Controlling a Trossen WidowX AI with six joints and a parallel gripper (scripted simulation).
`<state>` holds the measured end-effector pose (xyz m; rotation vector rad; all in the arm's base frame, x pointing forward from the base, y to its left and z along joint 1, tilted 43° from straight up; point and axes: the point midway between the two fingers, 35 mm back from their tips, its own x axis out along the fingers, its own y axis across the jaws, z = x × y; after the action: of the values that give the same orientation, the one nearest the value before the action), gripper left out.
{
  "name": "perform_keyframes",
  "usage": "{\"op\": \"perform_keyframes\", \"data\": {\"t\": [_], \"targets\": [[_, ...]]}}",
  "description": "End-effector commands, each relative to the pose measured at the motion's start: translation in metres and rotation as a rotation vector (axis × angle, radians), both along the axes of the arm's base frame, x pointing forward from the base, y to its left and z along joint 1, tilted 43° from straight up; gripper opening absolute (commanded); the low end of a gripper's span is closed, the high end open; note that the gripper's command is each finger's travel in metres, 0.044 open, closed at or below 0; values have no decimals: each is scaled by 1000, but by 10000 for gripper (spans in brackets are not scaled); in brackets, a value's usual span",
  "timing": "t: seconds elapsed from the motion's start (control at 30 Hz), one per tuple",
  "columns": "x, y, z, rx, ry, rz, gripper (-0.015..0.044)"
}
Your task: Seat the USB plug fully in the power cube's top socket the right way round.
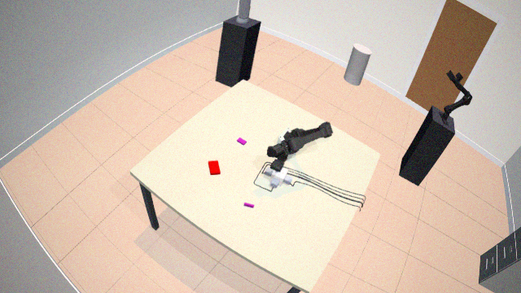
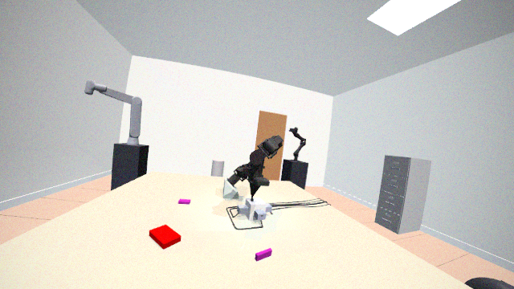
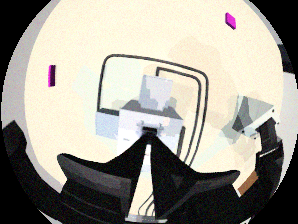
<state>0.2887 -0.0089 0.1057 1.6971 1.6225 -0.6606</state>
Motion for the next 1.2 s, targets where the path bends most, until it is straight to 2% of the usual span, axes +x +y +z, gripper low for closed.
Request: {"op": "perform_keyframes", "data": {"t": [0.0, 0.6, 0.73, 1.17], "targets": [[0, 3, -1, 5, 3, 1, 0], [0, 3, -1, 5, 3, 1, 0], [0, 0, 0, 0, 0, 0, 95], [0, 0, 0, 0, 0, 0, 95]]}}
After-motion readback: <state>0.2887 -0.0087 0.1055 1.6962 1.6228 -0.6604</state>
